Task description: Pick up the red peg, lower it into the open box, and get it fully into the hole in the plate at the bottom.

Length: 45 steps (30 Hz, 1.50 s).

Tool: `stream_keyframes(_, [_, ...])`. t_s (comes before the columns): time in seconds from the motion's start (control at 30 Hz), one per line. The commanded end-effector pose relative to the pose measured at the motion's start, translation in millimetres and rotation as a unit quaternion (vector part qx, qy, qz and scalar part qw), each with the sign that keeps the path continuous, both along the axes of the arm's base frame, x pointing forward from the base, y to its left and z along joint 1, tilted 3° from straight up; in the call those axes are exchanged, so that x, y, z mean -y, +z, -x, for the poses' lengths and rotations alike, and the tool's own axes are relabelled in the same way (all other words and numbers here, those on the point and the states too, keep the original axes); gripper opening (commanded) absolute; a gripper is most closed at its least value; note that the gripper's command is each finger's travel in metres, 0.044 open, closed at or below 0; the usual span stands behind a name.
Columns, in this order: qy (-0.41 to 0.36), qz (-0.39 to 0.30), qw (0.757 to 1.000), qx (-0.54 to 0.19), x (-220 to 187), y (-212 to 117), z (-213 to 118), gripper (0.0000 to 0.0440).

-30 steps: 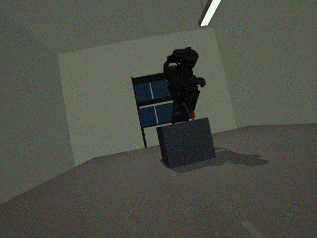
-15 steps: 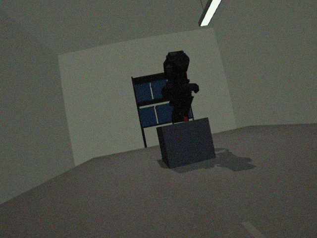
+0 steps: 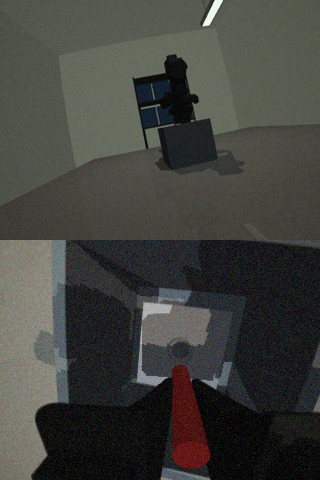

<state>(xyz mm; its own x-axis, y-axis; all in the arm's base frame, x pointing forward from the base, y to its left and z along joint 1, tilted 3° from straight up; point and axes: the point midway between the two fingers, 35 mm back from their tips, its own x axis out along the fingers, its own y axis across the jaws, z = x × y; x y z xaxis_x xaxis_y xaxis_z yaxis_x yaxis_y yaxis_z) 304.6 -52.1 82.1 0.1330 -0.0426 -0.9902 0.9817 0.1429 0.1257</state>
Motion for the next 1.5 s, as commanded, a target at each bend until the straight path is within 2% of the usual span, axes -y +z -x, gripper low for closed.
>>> stream_keyframes(0.0, [0.003, -0.005, 1.0, -0.003, 3.5, -8.7, -0.8, 0.0])
stream_keyframes(0.47, [0.027, -0.003, 0.999, -0.017, 10.0, -38.8, -6.9, 0.0006])
stream_keyframes(0.7, [0.039, -0.002, 0.999, -0.032, 11.7, -46.4, -9.4, 0.0115])
stream_keyframes(0.87, [0.043, -0.017, 0.998, -0.037, 12.0, -44.2, -11.1, 0.0113])
stream_keyframes(1.07, [0.04, -0.051, 0.997, -0.031, 13.5, -32.3, -18.1, 0.0164])
stream_keyframes(1.47, [0.035, -0.114, 0.993, -0.008, 16.5, -6.7, -26.1, 0.0205])
